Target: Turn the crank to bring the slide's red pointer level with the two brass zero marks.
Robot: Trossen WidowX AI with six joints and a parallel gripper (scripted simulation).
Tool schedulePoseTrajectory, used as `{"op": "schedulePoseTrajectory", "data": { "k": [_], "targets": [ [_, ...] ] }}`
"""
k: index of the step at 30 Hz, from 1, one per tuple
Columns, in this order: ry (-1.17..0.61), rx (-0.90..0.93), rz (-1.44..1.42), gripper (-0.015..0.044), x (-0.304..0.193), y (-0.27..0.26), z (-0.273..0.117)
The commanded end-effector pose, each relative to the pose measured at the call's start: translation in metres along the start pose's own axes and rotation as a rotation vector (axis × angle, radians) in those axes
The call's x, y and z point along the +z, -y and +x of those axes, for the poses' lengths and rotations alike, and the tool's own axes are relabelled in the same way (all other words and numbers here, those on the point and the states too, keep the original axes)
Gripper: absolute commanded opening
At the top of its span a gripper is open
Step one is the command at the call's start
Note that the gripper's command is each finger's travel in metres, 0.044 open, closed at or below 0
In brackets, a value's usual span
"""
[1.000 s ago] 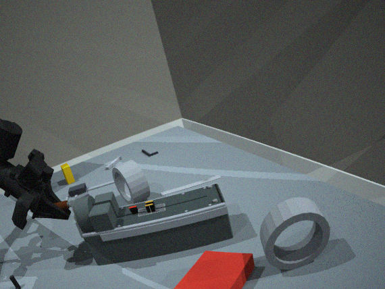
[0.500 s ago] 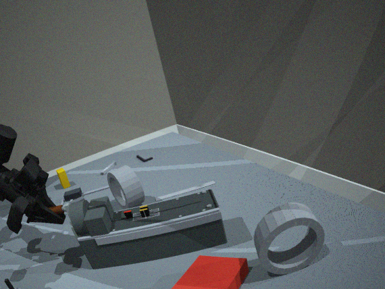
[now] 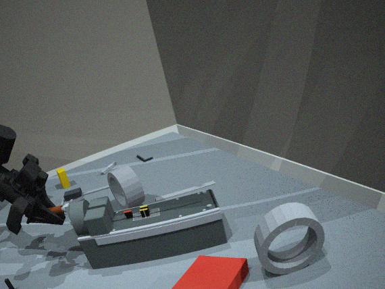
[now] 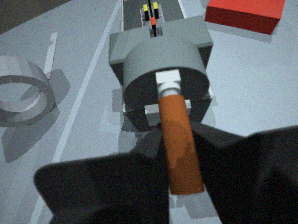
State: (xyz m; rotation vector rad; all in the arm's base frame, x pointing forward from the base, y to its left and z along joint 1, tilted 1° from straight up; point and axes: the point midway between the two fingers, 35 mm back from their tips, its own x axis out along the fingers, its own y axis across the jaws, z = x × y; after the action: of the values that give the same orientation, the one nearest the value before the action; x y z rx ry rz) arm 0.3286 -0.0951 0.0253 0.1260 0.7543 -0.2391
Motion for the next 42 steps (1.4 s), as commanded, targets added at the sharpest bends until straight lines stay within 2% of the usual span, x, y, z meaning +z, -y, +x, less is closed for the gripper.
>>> {"op": "schedulePoseTrajectory", "data": {
  "k": [1,42],
  "targets": [
    [0.001,-0.028,0.009,0.0,0.0,0.009,0.0],
    [0.001,-0.029,0.008,0.0,-0.009,0.024,0.008]
  ]
}}
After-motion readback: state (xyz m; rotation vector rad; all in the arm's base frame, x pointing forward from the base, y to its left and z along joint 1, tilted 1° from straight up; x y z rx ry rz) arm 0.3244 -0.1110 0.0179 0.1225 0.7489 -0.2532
